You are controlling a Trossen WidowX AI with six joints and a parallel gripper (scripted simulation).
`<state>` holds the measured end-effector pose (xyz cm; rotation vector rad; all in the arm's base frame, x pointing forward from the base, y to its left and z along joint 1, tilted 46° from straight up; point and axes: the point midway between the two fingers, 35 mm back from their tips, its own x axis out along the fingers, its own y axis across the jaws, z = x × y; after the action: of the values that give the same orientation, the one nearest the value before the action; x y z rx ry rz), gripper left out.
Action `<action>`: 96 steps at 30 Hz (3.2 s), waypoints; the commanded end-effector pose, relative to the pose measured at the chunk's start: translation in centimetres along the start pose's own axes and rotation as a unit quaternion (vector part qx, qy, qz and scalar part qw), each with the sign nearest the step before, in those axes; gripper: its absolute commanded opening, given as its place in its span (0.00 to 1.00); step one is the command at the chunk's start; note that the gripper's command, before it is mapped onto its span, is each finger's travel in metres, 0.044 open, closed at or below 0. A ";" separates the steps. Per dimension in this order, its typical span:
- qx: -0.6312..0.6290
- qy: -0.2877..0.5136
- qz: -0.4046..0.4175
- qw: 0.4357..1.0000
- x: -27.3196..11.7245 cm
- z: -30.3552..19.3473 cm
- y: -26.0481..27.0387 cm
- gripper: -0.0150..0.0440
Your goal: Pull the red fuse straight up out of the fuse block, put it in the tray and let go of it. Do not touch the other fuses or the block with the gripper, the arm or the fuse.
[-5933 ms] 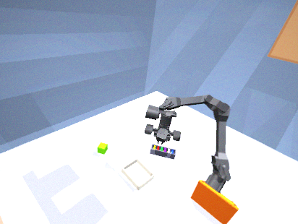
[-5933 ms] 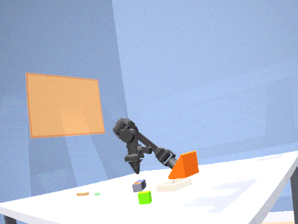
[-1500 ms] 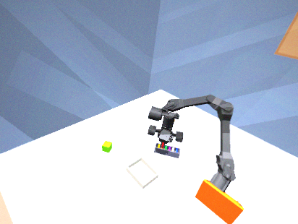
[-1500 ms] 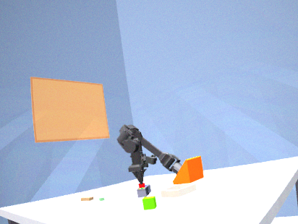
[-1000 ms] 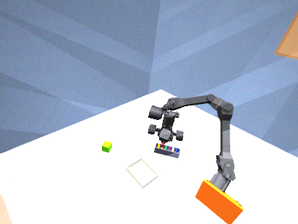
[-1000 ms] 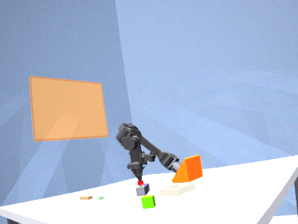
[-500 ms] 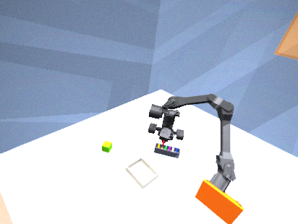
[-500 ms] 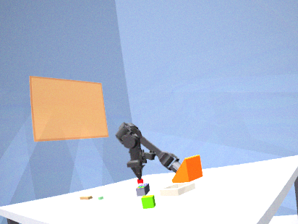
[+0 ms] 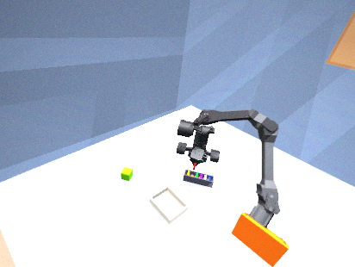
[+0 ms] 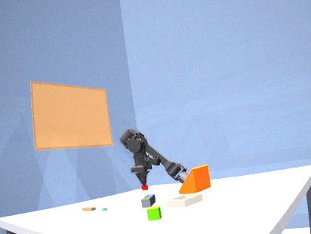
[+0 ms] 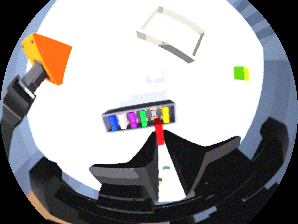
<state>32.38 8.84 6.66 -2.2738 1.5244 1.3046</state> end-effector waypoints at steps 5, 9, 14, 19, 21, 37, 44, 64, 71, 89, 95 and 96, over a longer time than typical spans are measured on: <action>0.002 -0.006 -0.003 1.000 -0.5 3.0 -2.1 0.25; 0.002 -0.008 -0.004 1.000 -0.7 5.2 -3.4 0.25; 0.002 -0.009 -0.005 1.000 -0.8 8.2 -4.8 0.25; 0.002 -0.010 -0.005 1.000 -0.8 11.4 -6.0 0.25; 0.002 -0.009 -0.004 1.000 -0.8 12.7 -6.4 0.25; 0.003 -0.007 -0.002 1.000 -0.2 17.6 -7.4 0.25; 0.003 -0.007 -0.003 1.000 0.9 17.7 -7.5 0.25; 0.007 -0.009 -0.002 1.000 3.2 17.7 -7.4 0.30; 0.007 -0.009 -0.002 1.000 3.2 17.7 -7.4 0.61; 0.003 -0.007 -0.002 1.000 -0.5 17.6 -7.4 0.81; 0.000 -0.004 -0.004 1.000 -0.3 17.6 -7.4 0.81; 0.000 -0.004 -0.004 1.000 -0.3 17.6 -7.4 0.81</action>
<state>27.92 21.74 -6.68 -2.2687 1.5120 1.3099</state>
